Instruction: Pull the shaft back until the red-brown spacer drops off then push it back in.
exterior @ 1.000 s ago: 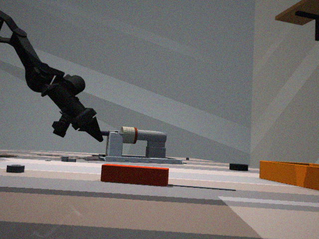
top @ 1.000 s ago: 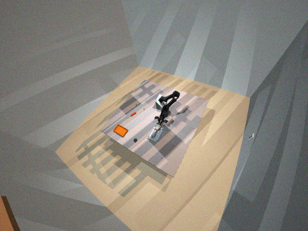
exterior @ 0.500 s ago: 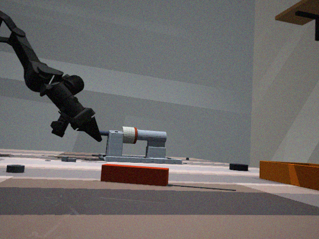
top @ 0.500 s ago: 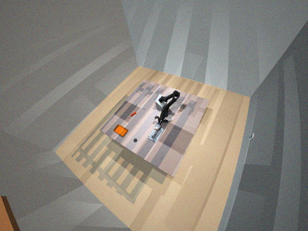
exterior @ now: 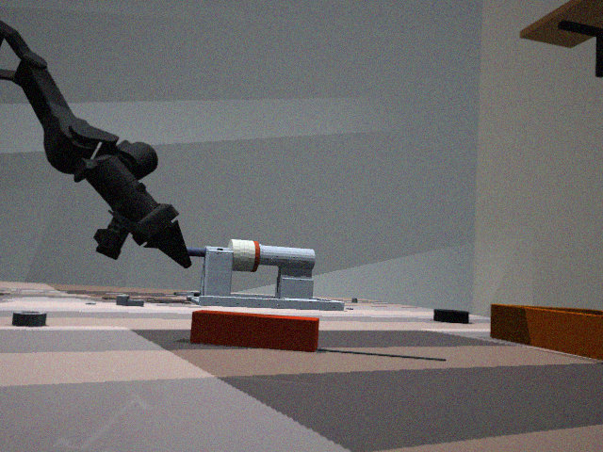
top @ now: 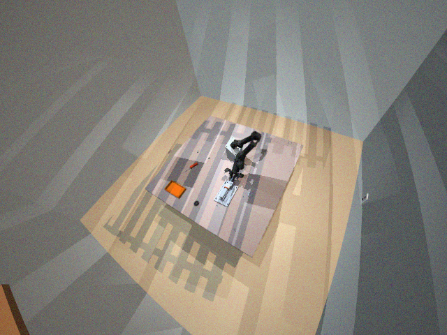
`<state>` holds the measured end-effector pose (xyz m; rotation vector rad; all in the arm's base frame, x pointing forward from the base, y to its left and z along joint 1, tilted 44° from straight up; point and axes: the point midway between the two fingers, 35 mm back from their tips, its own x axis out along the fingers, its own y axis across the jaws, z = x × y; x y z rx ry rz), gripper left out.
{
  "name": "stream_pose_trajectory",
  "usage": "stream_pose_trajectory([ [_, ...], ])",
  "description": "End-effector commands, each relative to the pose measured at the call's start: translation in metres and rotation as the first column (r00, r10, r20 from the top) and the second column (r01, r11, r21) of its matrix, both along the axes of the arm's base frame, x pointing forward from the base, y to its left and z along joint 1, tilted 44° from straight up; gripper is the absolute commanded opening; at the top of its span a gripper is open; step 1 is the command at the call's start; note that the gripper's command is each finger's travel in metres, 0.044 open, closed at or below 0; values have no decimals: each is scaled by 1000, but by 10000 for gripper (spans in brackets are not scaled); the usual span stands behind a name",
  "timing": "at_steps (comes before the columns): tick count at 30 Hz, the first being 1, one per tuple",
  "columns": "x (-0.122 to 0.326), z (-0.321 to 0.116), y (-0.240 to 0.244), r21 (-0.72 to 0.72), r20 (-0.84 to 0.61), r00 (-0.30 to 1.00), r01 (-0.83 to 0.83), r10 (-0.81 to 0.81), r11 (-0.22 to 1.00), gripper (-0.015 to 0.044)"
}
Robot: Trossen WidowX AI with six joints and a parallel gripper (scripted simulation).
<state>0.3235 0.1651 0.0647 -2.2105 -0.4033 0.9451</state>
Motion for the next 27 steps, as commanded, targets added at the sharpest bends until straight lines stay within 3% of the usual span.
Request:
stream_pose_trajectory([
  [1,-2,1,0,4,-1,1000,-1,1,1000,0],
  [27,-5,1,0,4,-1,1000,-1,1,1000,0],
])
